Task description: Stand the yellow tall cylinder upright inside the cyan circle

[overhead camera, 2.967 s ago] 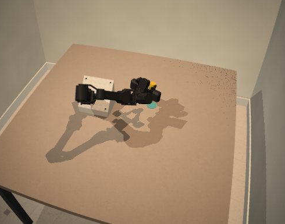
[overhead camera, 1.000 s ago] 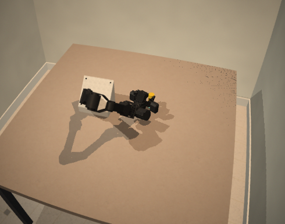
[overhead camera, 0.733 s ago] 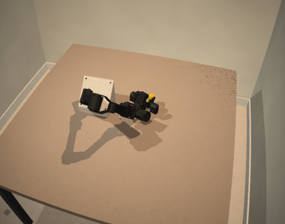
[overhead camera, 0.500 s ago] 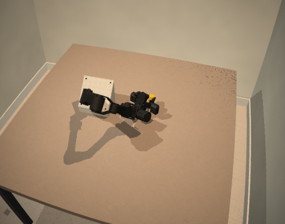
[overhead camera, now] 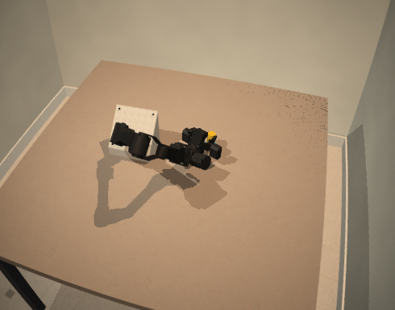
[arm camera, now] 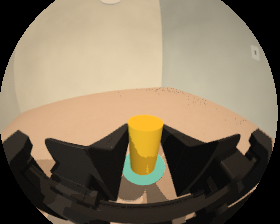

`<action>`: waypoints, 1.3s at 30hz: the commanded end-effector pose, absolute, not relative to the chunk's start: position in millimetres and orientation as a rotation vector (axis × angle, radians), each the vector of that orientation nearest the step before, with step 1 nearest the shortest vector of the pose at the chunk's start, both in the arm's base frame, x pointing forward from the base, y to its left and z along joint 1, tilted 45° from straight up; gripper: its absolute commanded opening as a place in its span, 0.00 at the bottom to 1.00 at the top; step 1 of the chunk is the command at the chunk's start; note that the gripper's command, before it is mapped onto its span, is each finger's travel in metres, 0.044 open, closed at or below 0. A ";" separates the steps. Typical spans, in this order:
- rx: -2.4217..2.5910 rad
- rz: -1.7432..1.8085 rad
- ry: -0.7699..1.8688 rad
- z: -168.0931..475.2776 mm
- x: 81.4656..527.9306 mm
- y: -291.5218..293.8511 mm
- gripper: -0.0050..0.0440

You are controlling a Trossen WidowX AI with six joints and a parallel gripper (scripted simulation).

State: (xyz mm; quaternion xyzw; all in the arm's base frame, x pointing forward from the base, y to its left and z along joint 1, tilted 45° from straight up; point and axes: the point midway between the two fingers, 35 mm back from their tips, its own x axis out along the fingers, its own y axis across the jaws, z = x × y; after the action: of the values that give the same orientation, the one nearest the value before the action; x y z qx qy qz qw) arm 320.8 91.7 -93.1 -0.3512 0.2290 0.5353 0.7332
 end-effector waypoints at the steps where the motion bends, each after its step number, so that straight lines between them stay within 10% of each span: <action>1: -0.777 1.180 0.497 -93.4 321.4 91.9 0.32; 5: -0.777 1.180 0.497 -93.4 321.4 91.9 0.32; 19: -0.777 1.180 0.497 -93.4 321.4 91.9 0.90; 39: -0.780 1.184 0.489 -19.2 308.7 143.6 0.92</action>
State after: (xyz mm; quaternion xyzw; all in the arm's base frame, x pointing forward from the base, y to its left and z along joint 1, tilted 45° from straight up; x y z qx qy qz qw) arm 317.5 131.1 -36.8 -0.3576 0.2190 0.5379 0.7313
